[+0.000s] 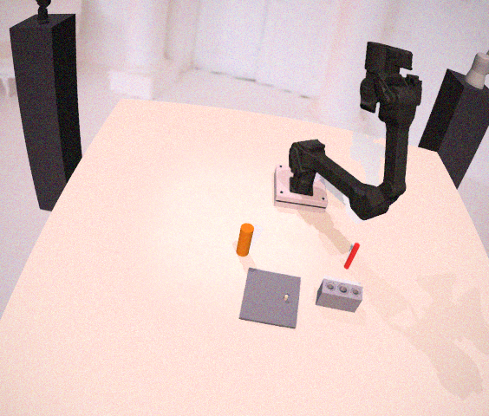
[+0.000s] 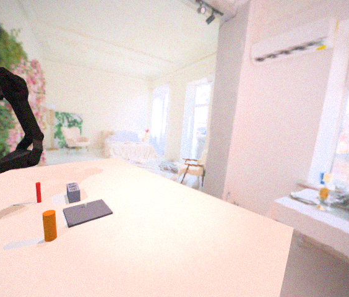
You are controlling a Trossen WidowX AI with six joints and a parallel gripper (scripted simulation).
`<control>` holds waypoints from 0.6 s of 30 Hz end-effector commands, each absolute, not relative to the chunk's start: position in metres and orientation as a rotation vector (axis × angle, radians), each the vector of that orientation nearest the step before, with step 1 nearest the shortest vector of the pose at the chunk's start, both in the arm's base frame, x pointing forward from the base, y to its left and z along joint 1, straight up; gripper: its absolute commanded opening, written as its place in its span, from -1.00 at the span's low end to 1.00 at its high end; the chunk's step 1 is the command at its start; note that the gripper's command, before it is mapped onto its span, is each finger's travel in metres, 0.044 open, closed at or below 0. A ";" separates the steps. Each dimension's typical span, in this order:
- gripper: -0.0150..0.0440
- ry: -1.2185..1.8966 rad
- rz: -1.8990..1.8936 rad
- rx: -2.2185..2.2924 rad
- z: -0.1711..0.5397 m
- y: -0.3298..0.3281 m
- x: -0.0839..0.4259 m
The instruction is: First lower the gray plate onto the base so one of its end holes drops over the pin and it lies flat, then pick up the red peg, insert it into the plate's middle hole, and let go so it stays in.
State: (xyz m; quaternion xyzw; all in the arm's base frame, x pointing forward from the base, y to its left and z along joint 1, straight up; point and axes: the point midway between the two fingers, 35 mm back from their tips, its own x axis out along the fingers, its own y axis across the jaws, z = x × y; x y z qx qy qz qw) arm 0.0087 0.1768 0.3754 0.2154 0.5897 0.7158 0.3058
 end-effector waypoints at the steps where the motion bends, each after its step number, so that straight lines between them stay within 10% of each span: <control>1: 0.95 1.561 1.895 0.570 0.375 0.177 0.009; 18: 1.00 0.955 2.966 -0.391 0.394 0.025 -0.129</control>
